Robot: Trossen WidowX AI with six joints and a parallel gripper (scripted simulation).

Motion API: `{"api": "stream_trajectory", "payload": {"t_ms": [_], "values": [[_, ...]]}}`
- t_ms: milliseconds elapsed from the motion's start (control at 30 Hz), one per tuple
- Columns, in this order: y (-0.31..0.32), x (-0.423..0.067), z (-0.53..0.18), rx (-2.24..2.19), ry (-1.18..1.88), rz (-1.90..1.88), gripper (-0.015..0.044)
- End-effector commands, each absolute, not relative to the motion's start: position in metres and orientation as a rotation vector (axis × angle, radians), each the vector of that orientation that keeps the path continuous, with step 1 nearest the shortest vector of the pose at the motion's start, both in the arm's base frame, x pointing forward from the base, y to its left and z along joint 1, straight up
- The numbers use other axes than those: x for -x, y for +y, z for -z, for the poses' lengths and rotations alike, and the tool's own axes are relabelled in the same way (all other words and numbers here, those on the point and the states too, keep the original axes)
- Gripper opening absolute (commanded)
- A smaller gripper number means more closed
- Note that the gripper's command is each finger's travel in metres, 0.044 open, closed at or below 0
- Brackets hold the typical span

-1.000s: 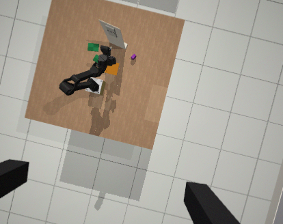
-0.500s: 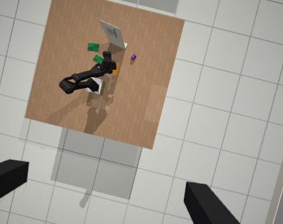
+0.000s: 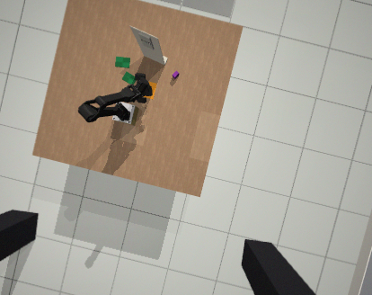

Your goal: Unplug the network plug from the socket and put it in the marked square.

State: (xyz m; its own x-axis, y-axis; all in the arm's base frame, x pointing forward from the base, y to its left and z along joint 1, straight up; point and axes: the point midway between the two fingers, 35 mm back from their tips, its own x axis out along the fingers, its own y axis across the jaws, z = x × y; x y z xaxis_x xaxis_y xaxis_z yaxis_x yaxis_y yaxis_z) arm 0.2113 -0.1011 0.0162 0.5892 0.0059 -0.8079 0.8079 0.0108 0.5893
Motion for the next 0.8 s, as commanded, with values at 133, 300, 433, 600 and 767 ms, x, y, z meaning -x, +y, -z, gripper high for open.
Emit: {"api": "stream_trajectory", "payload": {"t_ms": [133, 300, 433, 600, 767], "values": [[-0.102, -0.211, -0.010, -1.429, 0.749, 0.729, 0.0000], [-0.103, -0.212, -0.006, -1.429, 0.749, 0.729, 0.0000], [-0.103, -0.212, -0.002, -1.429, 0.749, 0.729, 0.0000], [-0.104, -0.213, 0.002, -1.429, 0.749, 0.729, 0.0000], [-0.104, -0.213, 0.006, -1.429, 0.749, 0.729, 0.0000]]}}
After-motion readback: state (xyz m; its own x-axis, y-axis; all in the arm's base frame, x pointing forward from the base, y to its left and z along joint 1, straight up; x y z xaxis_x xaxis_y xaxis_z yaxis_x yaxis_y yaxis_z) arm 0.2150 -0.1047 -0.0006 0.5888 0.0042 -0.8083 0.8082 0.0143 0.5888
